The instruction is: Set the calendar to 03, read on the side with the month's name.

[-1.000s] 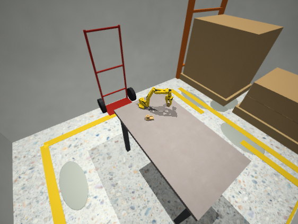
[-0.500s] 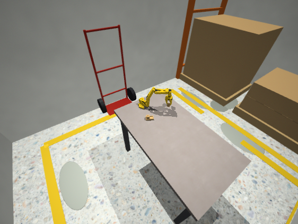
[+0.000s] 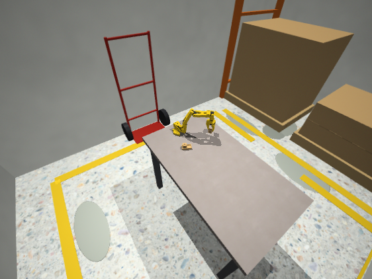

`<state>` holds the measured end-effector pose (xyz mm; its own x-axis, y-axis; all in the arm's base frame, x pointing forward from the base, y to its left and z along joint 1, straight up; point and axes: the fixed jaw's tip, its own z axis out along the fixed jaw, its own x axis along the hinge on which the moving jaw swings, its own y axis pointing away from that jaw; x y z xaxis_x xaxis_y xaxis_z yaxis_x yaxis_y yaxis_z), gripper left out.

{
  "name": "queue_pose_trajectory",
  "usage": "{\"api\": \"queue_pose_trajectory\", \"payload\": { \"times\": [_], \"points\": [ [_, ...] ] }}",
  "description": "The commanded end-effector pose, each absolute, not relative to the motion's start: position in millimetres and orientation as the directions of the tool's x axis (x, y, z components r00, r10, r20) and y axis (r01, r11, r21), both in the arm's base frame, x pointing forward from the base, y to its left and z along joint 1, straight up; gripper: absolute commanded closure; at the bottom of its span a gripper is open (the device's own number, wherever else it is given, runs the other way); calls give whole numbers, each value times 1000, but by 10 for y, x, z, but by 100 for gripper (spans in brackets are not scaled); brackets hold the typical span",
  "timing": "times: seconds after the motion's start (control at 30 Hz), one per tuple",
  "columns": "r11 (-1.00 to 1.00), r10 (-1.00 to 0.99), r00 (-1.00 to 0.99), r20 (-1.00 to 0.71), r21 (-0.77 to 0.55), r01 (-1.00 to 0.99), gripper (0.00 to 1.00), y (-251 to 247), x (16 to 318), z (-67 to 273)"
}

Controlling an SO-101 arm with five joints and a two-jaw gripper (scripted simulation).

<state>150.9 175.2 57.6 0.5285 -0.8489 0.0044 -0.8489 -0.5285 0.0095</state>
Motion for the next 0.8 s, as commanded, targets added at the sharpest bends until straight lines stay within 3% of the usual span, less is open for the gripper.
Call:
{"api": "queue_pose_trajectory", "payload": {
  "times": [0.0, 0.3, 0.77],
  "points": [
    [-506, -861, 508, -17, -57, -860, 100, 1729, 1592, 733],
    [-411, -911, 413, -16, -53, -910, 100, 1528, 1744, 735],
    [-82, -996, 82, -15, -49, -995, 100, 818, 2068, 739]
  ]
}}
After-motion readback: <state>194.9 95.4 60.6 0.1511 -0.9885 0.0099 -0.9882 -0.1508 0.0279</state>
